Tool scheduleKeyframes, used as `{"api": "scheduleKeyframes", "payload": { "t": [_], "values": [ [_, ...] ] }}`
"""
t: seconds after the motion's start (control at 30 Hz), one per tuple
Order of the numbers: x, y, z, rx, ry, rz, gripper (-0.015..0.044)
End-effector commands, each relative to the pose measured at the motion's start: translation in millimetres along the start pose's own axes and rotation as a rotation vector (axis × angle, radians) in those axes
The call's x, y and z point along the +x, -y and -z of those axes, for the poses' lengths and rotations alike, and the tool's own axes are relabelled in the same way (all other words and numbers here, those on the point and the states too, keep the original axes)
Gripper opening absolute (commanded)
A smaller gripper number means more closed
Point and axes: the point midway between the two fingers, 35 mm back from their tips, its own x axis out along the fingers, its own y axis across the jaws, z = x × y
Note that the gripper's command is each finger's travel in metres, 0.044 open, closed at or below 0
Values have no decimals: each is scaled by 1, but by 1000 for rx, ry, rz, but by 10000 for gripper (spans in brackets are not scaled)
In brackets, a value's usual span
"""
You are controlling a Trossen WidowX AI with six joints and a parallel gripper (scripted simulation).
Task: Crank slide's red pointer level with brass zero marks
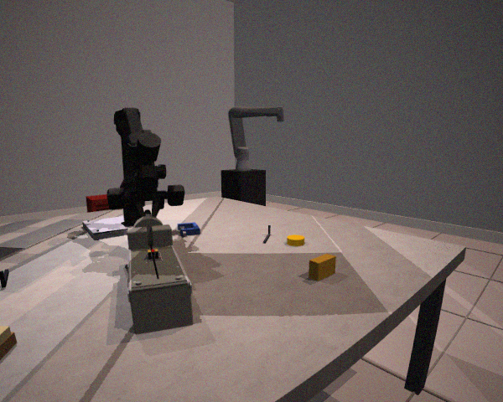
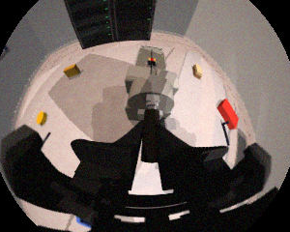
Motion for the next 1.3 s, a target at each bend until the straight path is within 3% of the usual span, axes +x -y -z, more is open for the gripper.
{"api": "scheduleKeyframes", "payload": {
  "t": [0.0,0.13,0.7,1.27],
  "values": [
    [0,0,0,0,0,0,0],
    [0,0,0,0,0,0,0],
    [0,0,0,0,0,0,440],
    [-41,0,-42,0,-2,0,440]
  ]
}}
